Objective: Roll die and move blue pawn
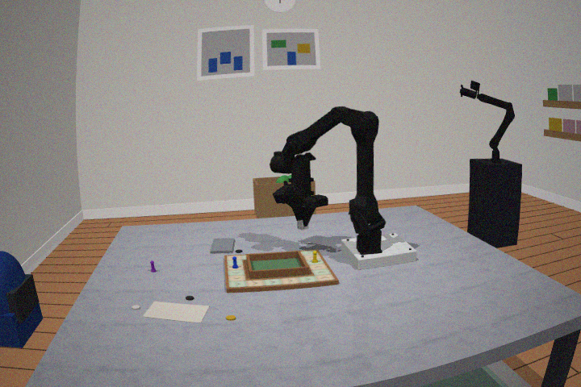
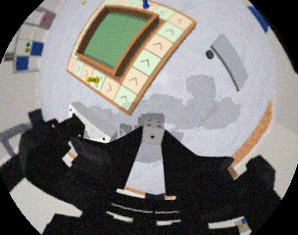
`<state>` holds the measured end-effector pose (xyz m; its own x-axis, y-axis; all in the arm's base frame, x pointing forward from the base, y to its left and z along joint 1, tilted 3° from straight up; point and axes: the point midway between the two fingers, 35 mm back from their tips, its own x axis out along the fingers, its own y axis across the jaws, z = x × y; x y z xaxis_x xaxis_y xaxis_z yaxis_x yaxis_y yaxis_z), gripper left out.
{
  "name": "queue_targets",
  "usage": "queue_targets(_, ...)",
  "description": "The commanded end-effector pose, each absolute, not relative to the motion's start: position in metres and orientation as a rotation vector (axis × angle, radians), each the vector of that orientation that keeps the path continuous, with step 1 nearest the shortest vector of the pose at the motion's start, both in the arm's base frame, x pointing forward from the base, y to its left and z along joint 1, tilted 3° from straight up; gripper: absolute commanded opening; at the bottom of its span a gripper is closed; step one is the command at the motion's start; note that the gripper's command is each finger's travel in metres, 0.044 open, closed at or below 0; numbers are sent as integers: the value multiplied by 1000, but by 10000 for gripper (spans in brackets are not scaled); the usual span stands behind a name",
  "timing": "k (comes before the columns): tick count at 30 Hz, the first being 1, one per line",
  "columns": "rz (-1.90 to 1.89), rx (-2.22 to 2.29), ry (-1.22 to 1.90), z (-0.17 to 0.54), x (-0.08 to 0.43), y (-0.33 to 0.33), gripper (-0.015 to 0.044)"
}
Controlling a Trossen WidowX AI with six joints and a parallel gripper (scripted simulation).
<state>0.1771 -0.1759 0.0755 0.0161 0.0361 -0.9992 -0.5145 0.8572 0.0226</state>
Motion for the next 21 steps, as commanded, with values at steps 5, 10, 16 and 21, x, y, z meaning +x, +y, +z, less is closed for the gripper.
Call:
queue_targets(5, 445, -407, 1504, 124, 169, -172, 0)
queue_targets(10, 440, -402, 1505, 128, 170, -169, 0)
queue_targets(16, 399, -361, 1512, 124, 190, -154, 0)
queue_targets(21, 365, -326, 1518, 121, 205, -138, 0)
